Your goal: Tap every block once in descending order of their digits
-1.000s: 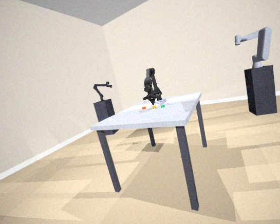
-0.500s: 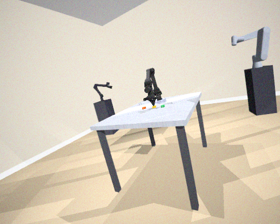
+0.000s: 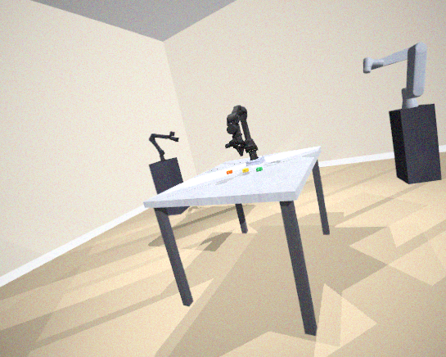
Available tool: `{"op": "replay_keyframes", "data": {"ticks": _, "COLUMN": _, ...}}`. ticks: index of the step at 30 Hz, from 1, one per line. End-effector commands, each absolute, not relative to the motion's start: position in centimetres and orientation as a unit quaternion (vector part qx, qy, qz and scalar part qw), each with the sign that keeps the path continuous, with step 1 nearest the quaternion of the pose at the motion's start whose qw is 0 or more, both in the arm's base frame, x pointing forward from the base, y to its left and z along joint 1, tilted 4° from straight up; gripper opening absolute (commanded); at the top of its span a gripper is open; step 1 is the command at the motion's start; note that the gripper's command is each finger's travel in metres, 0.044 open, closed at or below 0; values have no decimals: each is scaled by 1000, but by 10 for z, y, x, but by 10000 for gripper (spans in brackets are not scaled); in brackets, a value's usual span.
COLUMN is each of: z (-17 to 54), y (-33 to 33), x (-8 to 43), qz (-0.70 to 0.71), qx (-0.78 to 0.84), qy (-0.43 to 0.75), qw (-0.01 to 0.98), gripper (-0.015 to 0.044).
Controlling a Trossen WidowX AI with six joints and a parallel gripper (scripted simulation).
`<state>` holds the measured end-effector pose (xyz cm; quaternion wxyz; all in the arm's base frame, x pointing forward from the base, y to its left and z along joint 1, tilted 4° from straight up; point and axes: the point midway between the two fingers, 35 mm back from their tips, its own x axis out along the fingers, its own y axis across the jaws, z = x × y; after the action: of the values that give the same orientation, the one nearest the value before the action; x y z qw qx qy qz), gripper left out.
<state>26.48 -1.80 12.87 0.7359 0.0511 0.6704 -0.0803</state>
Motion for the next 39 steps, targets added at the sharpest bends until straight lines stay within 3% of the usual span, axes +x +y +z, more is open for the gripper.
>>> {"op": "replay_keyframes", "data": {"ticks": 1, "z": 146, "y": -17, "x": 259, "qz": -81, "qx": 53, "qy": 672, "qw": 734, "gripper": 20}}
{"op": "replay_keyframes", "data": {"ticks": 5, "z": 147, "y": -24, "x": 259, "qz": -81, "qx": 53, "qy": 672, "qw": 734, "gripper": 20}}
{"op": "replay_keyframes", "data": {"ticks": 16, "z": 151, "y": -142, "x": 226, "qz": -86, "qx": 48, "qy": 673, "qw": 733, "gripper": 20}}
{"op": "replay_keyframes", "data": {"ticks": 22, "z": 142, "y": -145, "x": 227, "qz": -86, "qx": 48, "qy": 673, "qw": 733, "gripper": 20}}
{"op": "replay_keyframes", "data": {"ticks": 28, "z": 72, "y": -149, "x": 231, "qz": -86, "qx": 48, "qy": 673, "qw": 733, "gripper": 20}}
{"op": "replay_keyframes", "data": {"ticks": 39, "z": 61, "y": -149, "x": 232, "qz": -86, "qx": 48, "qy": 673, "qw": 733, "gripper": 20}}
